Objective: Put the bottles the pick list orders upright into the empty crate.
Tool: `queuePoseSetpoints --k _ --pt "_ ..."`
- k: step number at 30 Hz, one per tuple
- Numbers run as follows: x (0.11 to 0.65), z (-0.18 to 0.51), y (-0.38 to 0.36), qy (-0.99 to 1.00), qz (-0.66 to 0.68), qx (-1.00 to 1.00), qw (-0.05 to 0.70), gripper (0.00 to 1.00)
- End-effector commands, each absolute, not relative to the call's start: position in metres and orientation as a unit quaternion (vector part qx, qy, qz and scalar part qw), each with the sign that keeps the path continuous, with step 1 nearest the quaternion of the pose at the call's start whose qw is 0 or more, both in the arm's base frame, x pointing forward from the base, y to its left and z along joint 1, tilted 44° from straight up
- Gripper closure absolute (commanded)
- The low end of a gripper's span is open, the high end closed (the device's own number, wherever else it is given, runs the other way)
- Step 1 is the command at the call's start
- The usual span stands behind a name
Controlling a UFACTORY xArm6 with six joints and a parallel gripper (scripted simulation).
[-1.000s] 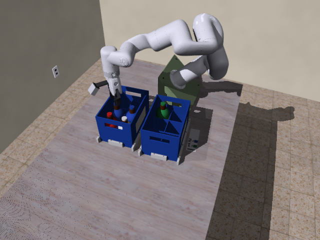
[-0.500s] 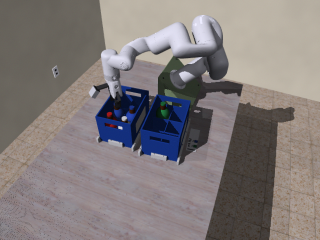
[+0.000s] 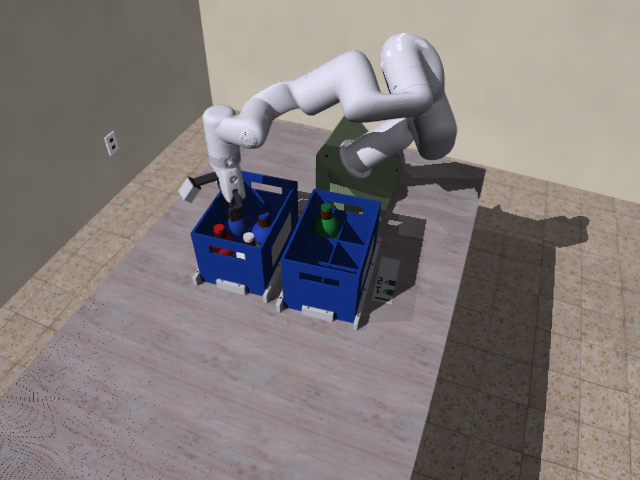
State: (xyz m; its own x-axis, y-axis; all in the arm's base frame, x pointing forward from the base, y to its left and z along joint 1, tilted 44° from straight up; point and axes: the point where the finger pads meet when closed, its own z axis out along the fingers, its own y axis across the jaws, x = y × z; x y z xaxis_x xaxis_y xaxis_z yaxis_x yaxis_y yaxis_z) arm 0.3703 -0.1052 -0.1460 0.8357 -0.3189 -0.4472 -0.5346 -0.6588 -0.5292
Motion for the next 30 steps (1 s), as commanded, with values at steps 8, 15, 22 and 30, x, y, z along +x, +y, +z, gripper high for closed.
queuePoseSetpoints --k 8,15,22,30 --pt "0.3712 -0.1478 -0.1042 0.238 0.158 -0.897 0.337 0.35" --pt "0.3716 -0.1455 -0.1064 0.238 0.158 -0.897 0.337 1.00" --pt "0.3716 -0.1454 -0.1065 0.238 0.158 -0.897 0.337 1.00" --pt "0.3716 -0.1454 -0.1065 0.238 0.158 -0.897 0.337 1.00"
